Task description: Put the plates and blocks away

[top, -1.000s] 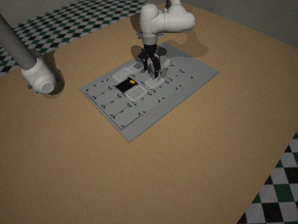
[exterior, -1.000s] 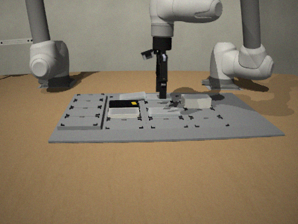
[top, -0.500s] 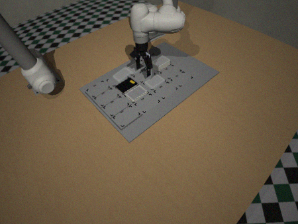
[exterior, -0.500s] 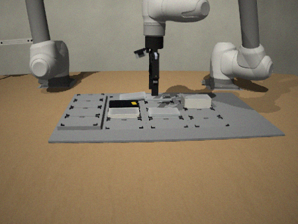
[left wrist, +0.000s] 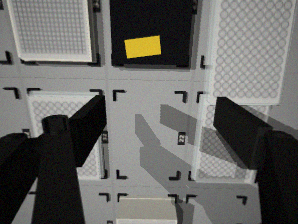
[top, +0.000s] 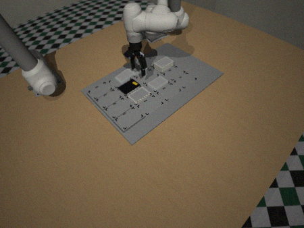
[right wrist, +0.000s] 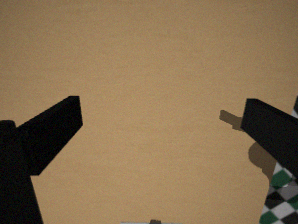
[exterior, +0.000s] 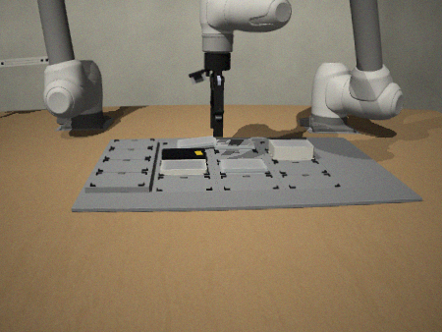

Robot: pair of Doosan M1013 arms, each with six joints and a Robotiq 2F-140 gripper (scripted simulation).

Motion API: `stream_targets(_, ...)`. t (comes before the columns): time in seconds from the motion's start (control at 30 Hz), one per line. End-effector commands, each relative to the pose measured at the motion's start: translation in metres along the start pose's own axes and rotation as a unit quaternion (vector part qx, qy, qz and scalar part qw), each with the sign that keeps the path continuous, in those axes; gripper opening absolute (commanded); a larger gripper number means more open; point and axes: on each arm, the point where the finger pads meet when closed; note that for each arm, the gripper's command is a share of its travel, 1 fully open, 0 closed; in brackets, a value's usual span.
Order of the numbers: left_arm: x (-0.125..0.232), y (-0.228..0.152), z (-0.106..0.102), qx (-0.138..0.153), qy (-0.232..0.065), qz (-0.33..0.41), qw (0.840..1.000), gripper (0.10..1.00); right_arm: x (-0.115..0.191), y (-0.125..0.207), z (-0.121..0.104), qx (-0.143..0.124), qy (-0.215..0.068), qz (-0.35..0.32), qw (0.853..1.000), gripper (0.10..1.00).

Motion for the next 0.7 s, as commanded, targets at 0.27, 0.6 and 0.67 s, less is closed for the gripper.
stream_targets(0.27, -0.026, 0.027, 0.001, -0.001, 0.000, 0.000, 1.000, 0.698, 0.000, 0.000, 0.001, 0.000, 0.001, 0.000, 1.000, 1.000)
stream_targets(0.6, -0.048, 0.051, 0.001, -0.001, 0.000, 0.000, 1.000, 0.698, 0.000, 0.000, 0.001, 0.000, 0.001, 0.000, 1.000, 1.000)
stream_targets(0.67, -0.053, 0.057, 0.001, -0.001, 0.000, 0.000, 1.000, 0.698, 0.000, 0.000, 0.001, 0.000, 0.001, 0.000, 1.000, 1.000)
Point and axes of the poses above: on each arm, the point where the finger pads meet when closed, its own z axis back along the fingers, its own y axis across the jaws, x = y × z, and after that the axes turned 14 degrees about -z, right-handed
